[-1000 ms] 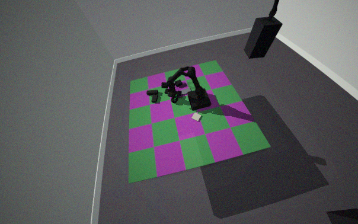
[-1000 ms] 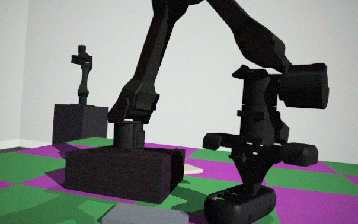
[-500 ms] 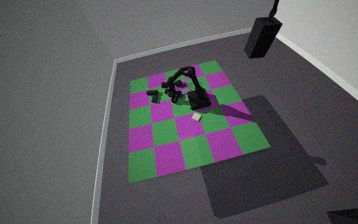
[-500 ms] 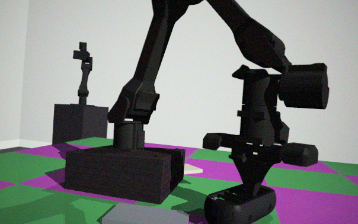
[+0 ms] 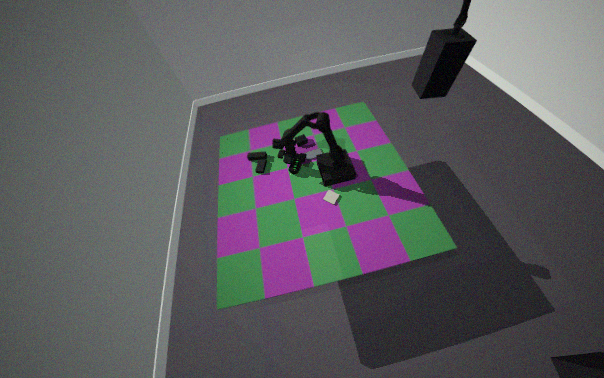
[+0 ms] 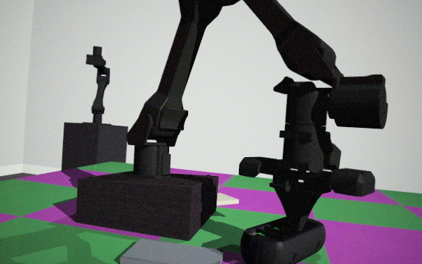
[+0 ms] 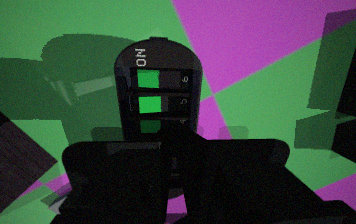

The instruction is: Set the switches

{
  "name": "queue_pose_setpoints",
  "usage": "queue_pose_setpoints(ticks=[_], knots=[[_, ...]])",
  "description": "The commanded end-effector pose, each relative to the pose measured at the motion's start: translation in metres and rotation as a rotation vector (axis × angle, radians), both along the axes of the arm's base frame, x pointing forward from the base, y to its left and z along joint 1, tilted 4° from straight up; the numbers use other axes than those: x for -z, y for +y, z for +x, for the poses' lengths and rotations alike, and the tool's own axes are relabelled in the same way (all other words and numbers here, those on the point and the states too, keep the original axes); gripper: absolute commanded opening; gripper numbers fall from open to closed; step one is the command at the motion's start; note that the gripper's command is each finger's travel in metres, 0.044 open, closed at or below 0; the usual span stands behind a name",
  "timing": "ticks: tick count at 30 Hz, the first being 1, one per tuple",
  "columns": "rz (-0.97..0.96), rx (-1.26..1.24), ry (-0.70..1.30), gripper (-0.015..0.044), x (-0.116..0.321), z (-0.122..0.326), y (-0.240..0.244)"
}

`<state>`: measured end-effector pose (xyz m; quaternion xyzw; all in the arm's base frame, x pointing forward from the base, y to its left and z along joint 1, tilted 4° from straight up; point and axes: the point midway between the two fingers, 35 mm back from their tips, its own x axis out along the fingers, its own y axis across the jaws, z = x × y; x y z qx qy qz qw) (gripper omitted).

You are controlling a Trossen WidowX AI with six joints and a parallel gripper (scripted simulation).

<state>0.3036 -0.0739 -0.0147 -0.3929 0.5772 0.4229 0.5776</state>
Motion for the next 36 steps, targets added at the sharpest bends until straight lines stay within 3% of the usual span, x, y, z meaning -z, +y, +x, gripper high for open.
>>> queue_pose_setpoints(ticks=[1, 9, 36], knots=[[0.004, 0.005, 0.004, 0.0, 0.003, -0.001, 0.001], [0.004, 0.005, 0.004, 0.0, -0.045, 0.001, -0.001], [0.004, 0.005, 0.005, 0.0, -0.048, -0.013, -0.007]])
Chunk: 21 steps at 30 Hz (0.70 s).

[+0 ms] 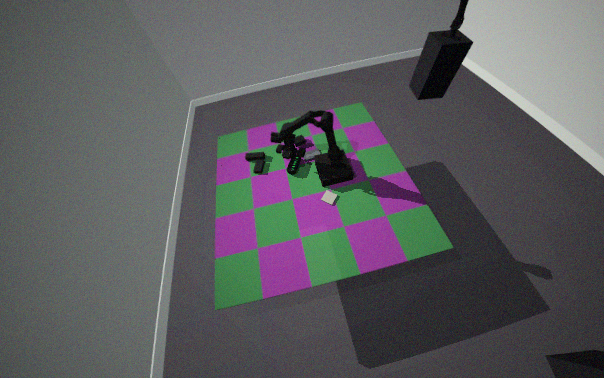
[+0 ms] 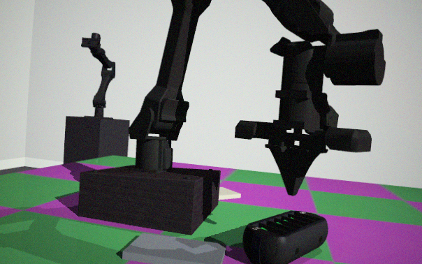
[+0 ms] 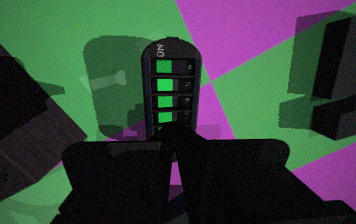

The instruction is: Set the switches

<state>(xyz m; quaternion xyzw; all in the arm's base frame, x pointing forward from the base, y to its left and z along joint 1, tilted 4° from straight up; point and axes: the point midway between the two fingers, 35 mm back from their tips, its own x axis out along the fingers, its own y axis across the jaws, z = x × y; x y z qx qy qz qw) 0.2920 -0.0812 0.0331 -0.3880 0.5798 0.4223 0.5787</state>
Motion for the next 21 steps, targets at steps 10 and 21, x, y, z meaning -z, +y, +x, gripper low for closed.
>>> queue_pose_setpoints(ticks=[10, 21], knots=[[0.001, -0.005, 0.004, 0.0, 0.027, -0.044, 0.016], [0.002, -0.005, 0.004, 0.0, 0.046, -0.043, 0.017]])
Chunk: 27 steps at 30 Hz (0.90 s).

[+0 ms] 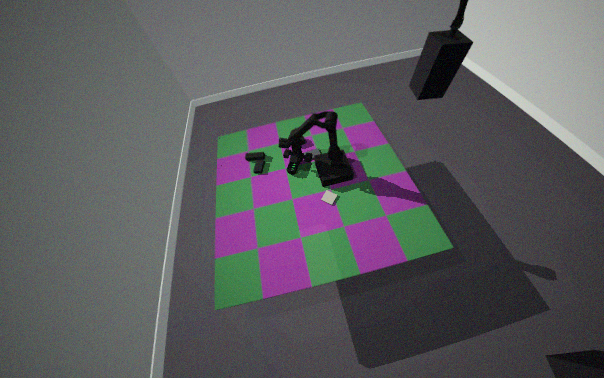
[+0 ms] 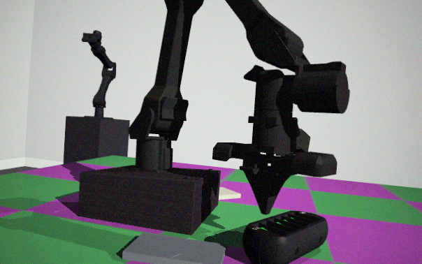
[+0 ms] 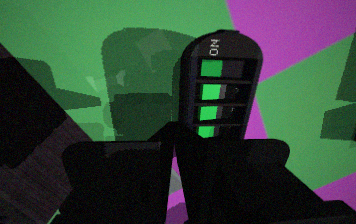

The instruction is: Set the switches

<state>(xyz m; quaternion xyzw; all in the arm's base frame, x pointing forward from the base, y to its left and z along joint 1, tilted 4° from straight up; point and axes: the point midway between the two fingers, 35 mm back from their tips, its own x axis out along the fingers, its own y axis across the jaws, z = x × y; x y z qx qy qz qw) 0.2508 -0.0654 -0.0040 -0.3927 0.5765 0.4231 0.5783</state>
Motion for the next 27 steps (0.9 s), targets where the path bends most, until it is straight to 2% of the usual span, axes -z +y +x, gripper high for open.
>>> queue_pose_setpoints(ticks=[1, 14, 18, 27], knots=[[0.004, 0.005, 0.011, 0.0, 0.011, -0.002, 0.001], [0.004, 0.005, 0.011, 0.0, 0.03, -0.003, 0.002], [0.001, 0.001, 0.005, 0.0, -0.008, -0.004, 0.001], [0.001, 0.002, 0.006, 0.0, -0.01, -0.004, 0.001]])
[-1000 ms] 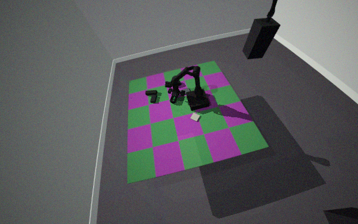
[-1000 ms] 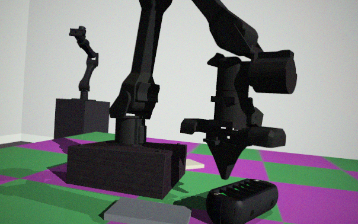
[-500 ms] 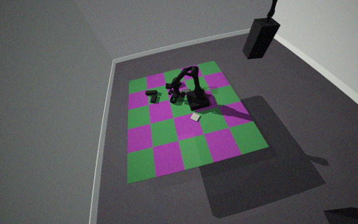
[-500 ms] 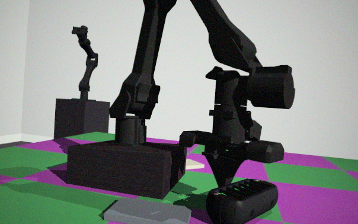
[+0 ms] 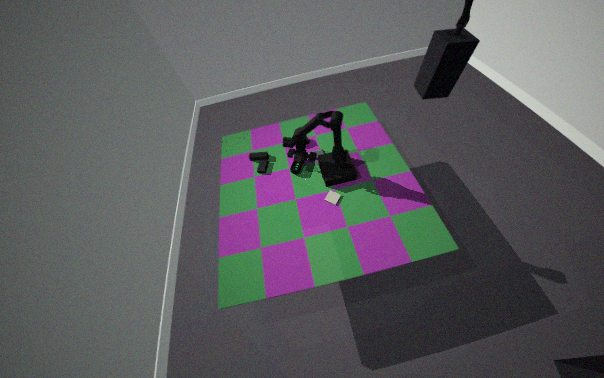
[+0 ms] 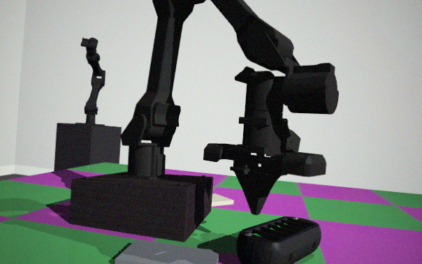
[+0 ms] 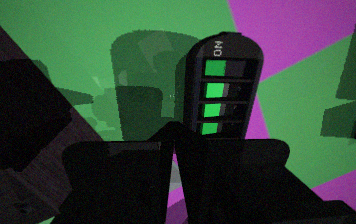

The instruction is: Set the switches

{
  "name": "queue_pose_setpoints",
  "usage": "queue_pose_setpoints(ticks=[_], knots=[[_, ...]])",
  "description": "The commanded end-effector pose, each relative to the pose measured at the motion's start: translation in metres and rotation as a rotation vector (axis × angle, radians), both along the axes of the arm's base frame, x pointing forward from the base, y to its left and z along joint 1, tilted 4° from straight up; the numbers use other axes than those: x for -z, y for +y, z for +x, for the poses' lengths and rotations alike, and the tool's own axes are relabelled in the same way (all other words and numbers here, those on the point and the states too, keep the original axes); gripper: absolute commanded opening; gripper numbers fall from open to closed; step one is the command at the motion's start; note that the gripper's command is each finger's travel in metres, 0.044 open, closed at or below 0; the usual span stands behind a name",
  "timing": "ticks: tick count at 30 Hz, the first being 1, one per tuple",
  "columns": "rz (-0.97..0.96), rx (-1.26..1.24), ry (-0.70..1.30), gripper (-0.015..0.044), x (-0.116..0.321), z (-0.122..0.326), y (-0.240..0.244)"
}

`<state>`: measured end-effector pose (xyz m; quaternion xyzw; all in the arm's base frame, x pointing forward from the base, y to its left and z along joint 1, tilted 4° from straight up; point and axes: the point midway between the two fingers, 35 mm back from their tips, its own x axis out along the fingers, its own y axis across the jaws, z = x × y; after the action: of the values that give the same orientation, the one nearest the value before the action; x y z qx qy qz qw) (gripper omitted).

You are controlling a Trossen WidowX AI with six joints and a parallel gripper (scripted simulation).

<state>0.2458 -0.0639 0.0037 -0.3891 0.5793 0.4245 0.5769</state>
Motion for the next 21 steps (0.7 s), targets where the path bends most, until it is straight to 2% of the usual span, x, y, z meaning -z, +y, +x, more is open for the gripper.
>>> queue_pose_setpoints(ticks=[1, 4, 6, 12, 21], knots=[[-0.001, -0.002, -0.003, 0.0, -0.003, 0.001, 0.0], [0.0, 0.0, 0.0, 0.0, -0.001, 0.0, 0.0], [-0.001, 0.0, 0.0, 0.0053, -0.004, 0.004, -0.007], [-0.006, 0.001, 0.0, 0.021, -0.031, 0.026, -0.068], [-0.006, 0.001, 0.0, 0.044, -0.027, 0.027, -0.07]])
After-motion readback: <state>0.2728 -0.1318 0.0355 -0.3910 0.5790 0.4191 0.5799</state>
